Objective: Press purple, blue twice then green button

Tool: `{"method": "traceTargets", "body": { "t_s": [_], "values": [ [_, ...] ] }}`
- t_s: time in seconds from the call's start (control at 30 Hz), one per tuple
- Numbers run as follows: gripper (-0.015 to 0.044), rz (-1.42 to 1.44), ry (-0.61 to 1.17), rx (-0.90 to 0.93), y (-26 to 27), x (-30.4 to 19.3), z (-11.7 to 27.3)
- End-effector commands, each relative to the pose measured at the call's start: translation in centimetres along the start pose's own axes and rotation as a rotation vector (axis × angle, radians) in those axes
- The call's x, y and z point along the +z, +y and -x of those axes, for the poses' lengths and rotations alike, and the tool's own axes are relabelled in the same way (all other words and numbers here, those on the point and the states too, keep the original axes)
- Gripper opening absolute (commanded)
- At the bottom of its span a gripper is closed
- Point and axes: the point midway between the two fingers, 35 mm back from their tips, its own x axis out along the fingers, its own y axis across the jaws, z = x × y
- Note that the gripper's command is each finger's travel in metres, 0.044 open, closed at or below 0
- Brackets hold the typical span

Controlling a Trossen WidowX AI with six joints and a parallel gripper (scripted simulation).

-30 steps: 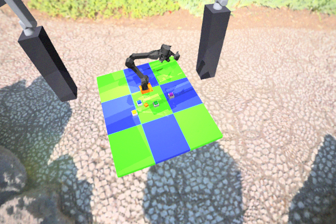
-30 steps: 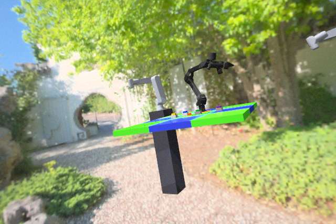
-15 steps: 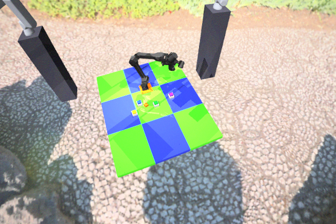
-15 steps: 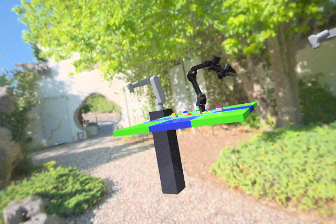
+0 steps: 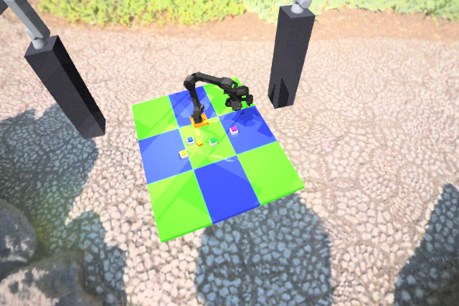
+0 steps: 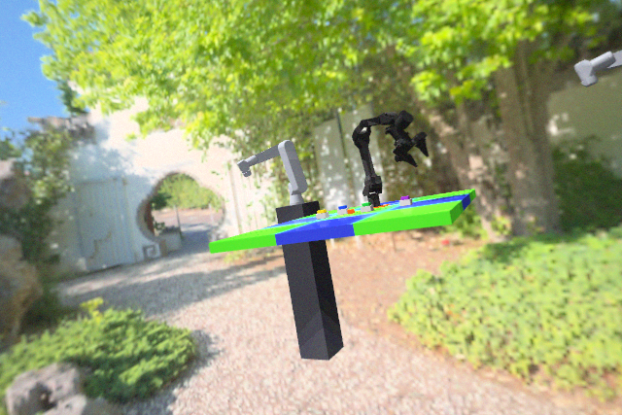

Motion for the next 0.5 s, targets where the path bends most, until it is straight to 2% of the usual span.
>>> {"method": "traceTargets", "body": {
  "t_s": [0.0,0.1,0.47],
  "values": [
    [0.04,0.447,-0.173,-0.385,-4.2,7.1,-0.5],
    [0.04,0.548,-0.172,-0.485,-5.2,8.4,-0.2],
    [0.04,0.548,-0.172,-0.485,-5.2,8.4,-0.2]
  ]
}}
